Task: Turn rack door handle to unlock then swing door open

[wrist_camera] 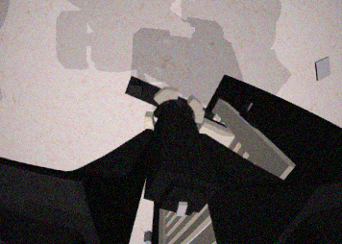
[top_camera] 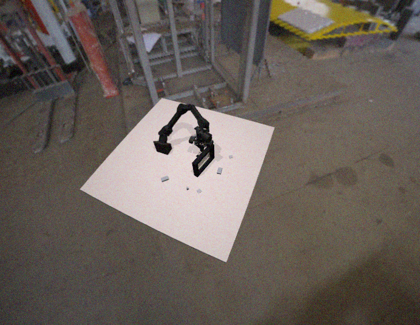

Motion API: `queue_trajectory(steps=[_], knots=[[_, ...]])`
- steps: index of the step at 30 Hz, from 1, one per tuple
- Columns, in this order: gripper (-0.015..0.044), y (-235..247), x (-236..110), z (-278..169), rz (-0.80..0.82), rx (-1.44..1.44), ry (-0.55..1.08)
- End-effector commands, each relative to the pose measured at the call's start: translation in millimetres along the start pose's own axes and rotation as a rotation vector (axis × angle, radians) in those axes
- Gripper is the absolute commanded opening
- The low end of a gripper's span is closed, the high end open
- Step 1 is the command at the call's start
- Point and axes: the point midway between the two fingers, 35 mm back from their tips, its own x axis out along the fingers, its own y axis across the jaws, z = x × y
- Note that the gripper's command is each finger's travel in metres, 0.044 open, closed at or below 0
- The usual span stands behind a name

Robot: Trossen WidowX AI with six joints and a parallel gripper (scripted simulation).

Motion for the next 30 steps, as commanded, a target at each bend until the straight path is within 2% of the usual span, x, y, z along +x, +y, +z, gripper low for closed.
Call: queue_trajectory(steps=[1, 5, 6, 9, 30], knots=[[0.0179, -0.6, 1.7, 0.8, 0.003, -0.025, 0.003], [0.0284, -0.6, 1.7, 0.8, 0.003, -0.025, 0.003], [0.0294, -0.6, 1.7, 0.8, 0.003, -0.025, 0.003], [0.0294, -0.4, 1.7, 0.7, 0.004, 0.049, 0.004], [0.0294, 0.2, 1.8, 0.3, 0.002, 1.09, 0.011]])
